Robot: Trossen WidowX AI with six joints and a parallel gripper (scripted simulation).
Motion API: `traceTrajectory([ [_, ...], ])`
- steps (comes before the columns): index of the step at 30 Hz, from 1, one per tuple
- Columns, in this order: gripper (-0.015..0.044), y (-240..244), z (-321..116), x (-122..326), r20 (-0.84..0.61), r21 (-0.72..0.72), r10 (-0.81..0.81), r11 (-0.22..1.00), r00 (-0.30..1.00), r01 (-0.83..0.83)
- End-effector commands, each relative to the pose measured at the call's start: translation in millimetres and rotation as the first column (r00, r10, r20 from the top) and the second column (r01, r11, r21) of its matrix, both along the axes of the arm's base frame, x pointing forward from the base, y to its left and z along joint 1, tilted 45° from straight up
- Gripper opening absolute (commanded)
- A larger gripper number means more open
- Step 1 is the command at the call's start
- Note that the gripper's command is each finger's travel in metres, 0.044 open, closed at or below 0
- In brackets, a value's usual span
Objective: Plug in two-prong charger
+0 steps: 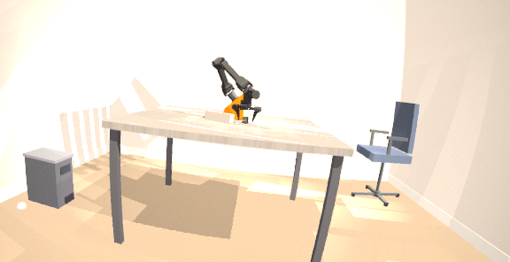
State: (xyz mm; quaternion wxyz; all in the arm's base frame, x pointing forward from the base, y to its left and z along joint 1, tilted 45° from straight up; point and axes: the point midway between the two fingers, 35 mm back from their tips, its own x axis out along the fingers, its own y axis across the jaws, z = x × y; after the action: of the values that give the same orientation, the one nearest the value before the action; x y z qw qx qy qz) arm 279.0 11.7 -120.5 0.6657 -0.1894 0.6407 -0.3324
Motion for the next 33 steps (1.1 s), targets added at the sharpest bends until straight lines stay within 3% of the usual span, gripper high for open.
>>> traceTrajectory([
  [1, 0.0440, -5.0, -2.4, -2.8, -0.010, -0.009, 0.002, 1.000, 1.000, -0.002],
  [3, 0.0440, -5.0, -2.4, -2.8, -0.010, -0.009, 0.002, 1.000, 1.000, -0.002],
  [14, 0.0151, -2.2, -1.7, -0.9, -0.003, -0.001, -0.001, 1.000, 1.000, 0.001],
  [21, 0.0105, -2.2, -1.7, -0.9, -0.003, -0.001, -0.001, 1.000, 1.000, 0.001],
  [25, 0.0000, 4.1, 4.0, -0.7, -0.004, -0.001, -0.001, 1.000, 1.000, 0.001],
  [33, 0.0000, 31.5, 32.5, -6.0, -0.009, -0.004, 0.002, 1.000, 1.000, -0.002],
])
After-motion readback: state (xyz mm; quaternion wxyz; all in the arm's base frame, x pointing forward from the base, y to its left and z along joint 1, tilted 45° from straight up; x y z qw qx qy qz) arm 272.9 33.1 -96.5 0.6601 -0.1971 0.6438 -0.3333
